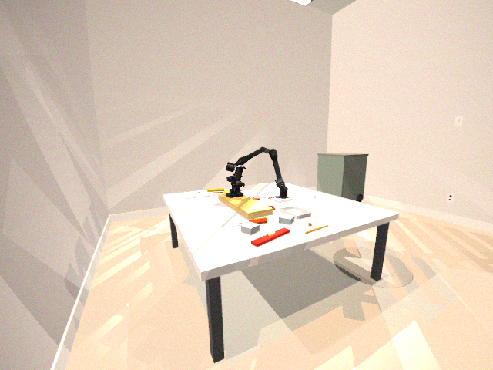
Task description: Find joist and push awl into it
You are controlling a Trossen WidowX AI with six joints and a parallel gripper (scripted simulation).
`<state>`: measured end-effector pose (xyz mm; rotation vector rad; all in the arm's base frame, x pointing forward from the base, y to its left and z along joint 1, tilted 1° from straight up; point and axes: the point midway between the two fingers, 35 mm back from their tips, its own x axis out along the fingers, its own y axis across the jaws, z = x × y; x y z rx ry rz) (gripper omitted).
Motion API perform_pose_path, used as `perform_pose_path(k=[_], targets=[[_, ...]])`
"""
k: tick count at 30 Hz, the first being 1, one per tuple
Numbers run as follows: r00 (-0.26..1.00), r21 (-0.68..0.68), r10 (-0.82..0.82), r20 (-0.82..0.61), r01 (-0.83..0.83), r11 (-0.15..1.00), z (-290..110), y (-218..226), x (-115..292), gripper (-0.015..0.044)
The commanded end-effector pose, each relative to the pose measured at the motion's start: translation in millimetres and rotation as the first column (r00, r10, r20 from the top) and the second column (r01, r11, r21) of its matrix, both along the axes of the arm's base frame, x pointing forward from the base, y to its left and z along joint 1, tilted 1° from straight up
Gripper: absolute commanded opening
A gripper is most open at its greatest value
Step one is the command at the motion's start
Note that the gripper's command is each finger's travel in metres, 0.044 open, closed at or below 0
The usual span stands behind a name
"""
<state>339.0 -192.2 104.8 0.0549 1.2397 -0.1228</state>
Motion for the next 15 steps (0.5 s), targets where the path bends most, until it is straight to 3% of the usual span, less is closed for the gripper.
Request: perform_pose_path(k=[1, 15], targets=[[1.000, -0.003, 0.001, -0.001, -0.001, 1.000, -0.1, -9.8, -0.6, 0.0000], [1.000, -0.006, 0.001, -0.002, -0.001, 1.000, 0.9, -35.3, -3.8, 0.0000]])
